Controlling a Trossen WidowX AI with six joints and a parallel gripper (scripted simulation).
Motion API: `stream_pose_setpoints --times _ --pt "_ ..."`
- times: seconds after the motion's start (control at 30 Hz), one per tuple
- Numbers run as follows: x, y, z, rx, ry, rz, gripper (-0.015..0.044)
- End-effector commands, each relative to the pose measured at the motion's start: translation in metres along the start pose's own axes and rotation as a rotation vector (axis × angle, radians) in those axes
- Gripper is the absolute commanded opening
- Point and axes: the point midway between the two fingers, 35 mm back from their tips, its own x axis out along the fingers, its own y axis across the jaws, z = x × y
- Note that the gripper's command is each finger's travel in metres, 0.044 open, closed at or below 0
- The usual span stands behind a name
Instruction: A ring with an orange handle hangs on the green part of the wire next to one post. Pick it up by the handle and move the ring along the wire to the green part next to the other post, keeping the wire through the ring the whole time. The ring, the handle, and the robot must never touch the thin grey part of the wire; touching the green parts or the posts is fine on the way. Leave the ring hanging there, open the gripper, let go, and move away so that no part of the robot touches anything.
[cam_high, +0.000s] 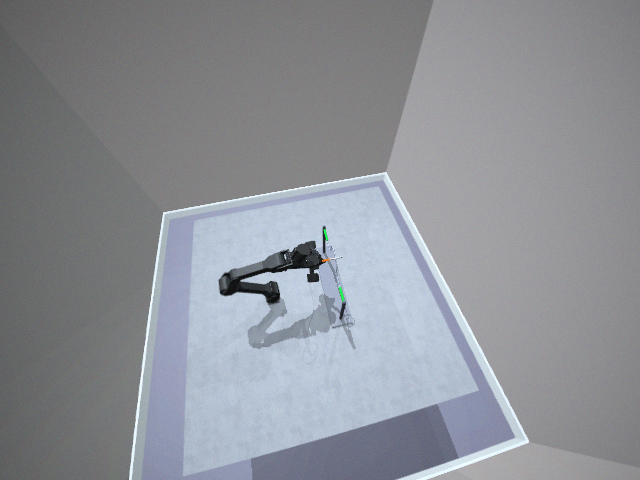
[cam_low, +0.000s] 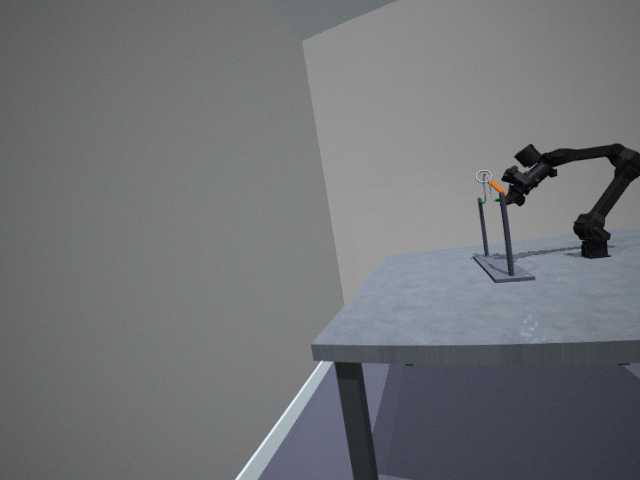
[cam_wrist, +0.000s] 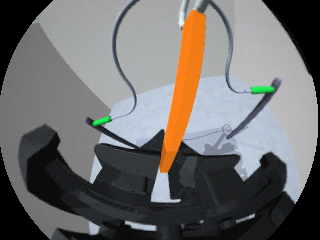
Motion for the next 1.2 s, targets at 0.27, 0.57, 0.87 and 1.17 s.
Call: stream_pose_setpoints --times 0.27,0.57,0.87,1.17 --pt "0.000 -0.012 0.003 -0.184 -0.027 -0.126 -0.0150" --pt "-0.001 -0.022 0.005 -0.319 -0.046 -0.218 -0.0150" --pt "-0.002 -0.031 0.009 -0.454 -0.064 -0.308 -0.0150" --pt "-0.005 -0.039 0.014 -0.589 -0.083 -0.399 -0.0150"
